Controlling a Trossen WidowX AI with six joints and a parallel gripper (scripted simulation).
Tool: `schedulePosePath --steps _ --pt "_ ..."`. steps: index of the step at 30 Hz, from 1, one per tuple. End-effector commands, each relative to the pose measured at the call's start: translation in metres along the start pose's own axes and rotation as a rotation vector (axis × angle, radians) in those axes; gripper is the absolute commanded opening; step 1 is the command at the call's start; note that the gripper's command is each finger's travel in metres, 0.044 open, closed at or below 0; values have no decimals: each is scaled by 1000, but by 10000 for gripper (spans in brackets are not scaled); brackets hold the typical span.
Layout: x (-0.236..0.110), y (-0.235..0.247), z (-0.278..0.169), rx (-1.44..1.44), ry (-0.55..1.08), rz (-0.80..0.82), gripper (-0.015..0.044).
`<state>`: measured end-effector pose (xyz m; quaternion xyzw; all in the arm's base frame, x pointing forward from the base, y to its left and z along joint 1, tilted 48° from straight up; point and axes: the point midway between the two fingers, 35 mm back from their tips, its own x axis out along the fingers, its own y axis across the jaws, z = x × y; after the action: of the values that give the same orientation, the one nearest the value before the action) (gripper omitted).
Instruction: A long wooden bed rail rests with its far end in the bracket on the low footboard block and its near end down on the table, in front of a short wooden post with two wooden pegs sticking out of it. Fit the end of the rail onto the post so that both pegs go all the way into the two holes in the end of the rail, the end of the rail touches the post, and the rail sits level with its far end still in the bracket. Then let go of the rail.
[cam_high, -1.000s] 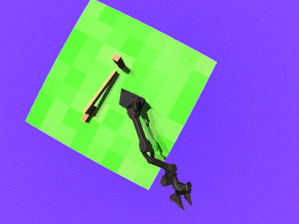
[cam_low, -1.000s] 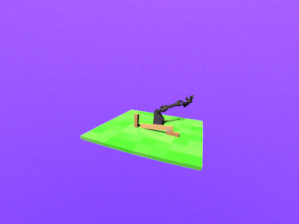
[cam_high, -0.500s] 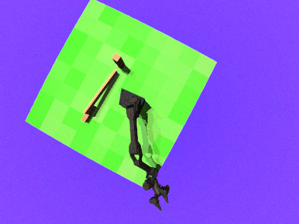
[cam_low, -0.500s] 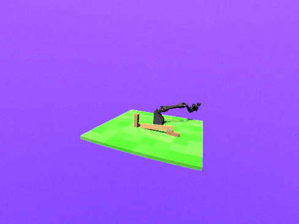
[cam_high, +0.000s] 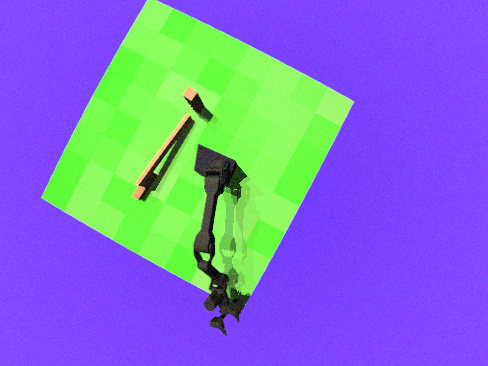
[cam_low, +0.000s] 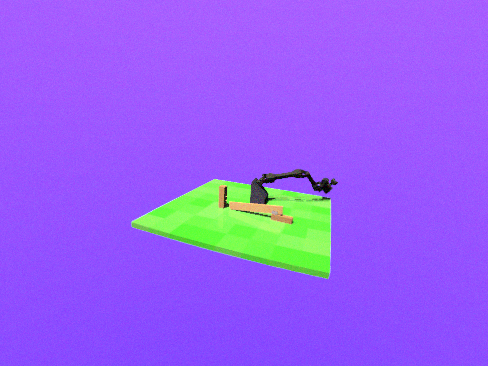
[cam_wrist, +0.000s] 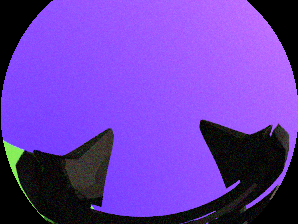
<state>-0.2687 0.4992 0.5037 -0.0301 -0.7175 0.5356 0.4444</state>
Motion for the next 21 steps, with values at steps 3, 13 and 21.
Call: schedulePosePath --steps 3,13,21 --pt "-30 -16 -68 38 140 59 440" --pt "-93 -57 -161 100 375 108 440" --pt "-158 -92 -225 167 581 103 440"
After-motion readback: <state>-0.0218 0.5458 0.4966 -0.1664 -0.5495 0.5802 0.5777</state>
